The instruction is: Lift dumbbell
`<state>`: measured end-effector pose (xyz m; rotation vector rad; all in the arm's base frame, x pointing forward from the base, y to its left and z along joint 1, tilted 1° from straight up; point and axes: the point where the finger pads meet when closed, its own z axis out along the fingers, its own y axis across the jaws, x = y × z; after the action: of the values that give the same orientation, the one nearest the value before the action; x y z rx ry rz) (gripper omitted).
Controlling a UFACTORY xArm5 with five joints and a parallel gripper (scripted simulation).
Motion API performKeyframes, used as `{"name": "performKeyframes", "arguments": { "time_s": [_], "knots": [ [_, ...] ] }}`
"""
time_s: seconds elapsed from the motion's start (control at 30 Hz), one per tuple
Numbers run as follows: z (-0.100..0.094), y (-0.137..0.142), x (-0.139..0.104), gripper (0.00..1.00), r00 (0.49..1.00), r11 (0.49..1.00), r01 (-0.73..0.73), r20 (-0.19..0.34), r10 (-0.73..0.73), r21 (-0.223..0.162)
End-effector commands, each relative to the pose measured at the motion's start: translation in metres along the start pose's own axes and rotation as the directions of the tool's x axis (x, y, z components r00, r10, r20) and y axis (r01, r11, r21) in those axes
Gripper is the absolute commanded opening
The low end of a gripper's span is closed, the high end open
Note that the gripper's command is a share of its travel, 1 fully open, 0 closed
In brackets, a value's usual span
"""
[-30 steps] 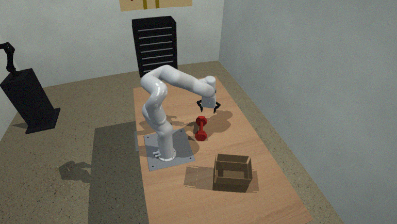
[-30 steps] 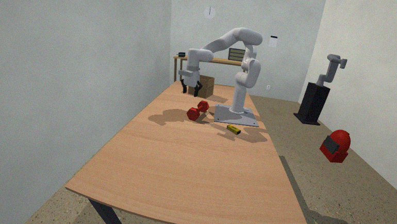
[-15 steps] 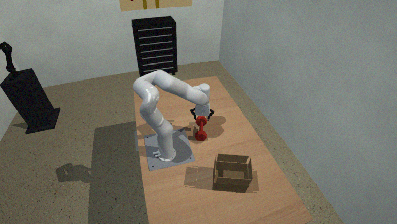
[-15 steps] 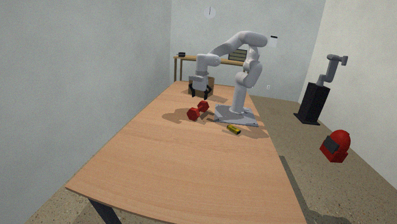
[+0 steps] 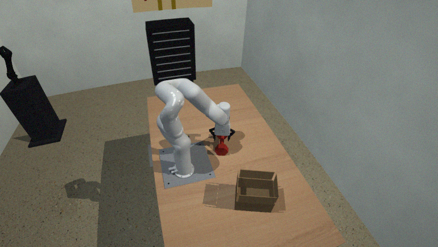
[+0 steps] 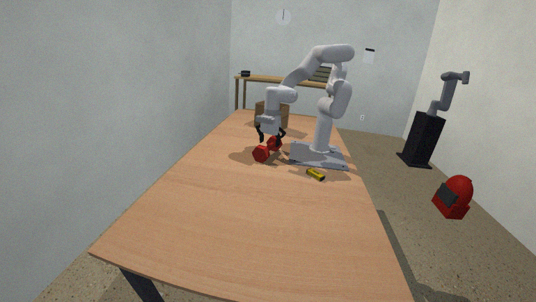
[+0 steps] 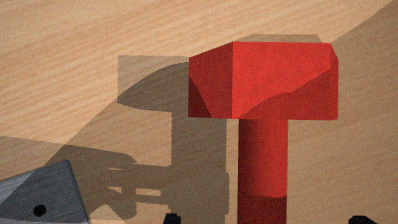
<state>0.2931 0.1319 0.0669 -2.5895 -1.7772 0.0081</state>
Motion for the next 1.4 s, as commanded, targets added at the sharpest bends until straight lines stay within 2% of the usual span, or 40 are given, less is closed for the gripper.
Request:
{"name": "performKeyframes", "arguments": {
  "time_s": [0.0, 0.6, 0.63, 1.37],
  "knots": [
    [0.0298, 0.0043, 0.0037, 1.0, 1.0, 1.0, 0.0, -0.004, 0.0, -0.004],
    [0.0322, 0.0042, 0.0035, 1.0, 1.0, 1.0, 0.0, -0.004, 0.0, -0.004],
    [0.0322, 0.0042, 0.0035, 0.0, 1.0, 1.0, 0.0, -0.004, 0.0, -0.004],
    [0.0299, 0.0043, 0.0037, 0.0, 1.0, 1.0, 0.0, -0.004, 0.0, -0.004]
  ]
}}
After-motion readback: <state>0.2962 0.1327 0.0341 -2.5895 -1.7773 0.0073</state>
